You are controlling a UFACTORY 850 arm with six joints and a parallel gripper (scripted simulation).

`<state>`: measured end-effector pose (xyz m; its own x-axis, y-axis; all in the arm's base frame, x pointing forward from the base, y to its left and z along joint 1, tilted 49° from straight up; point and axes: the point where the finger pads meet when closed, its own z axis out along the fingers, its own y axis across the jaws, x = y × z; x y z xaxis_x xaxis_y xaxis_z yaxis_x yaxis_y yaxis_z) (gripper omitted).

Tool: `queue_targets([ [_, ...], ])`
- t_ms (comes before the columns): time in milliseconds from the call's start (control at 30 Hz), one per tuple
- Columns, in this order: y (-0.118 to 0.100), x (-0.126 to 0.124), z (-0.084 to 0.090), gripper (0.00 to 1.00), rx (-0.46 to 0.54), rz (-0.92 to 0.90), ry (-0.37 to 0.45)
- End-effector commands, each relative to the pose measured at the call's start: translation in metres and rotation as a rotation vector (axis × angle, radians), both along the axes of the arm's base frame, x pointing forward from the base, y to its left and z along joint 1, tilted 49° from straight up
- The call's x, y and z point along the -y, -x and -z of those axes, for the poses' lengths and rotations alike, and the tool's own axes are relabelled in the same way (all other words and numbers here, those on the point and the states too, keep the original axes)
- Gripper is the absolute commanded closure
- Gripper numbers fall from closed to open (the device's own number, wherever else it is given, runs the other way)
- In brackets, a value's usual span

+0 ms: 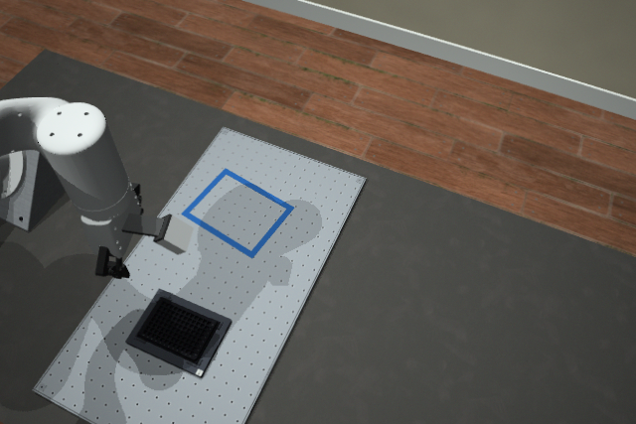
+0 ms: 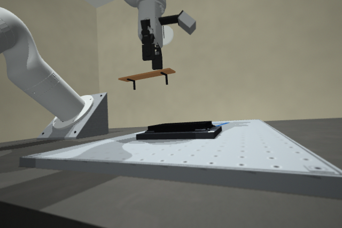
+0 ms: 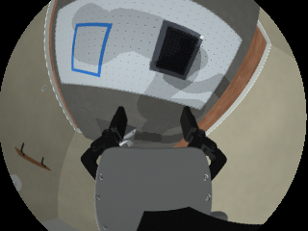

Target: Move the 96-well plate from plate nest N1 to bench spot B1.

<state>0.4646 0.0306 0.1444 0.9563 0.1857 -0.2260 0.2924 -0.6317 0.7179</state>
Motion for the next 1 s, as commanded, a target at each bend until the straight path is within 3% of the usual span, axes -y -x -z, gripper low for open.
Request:
queue_targets([
  [0,-0.018,0.013,0.004,0.0,0.054,0.032,0.0],
  [167,-0.029,0.023,0.007,0.0,0.054,0.032,0.0],
  [267,-0.039,0.034,0.01,0.0,0.136,0.084,0.001],
  [500,-0.06,0.055,0.017,0.0,0.136,0.084,0.001],
  [600,-0.069,0.066,0.02,0.0,0.217,0.136,0.002],
  [967,-0.087,0.088,0.026,0.0,0.217,0.136,0.003],
])
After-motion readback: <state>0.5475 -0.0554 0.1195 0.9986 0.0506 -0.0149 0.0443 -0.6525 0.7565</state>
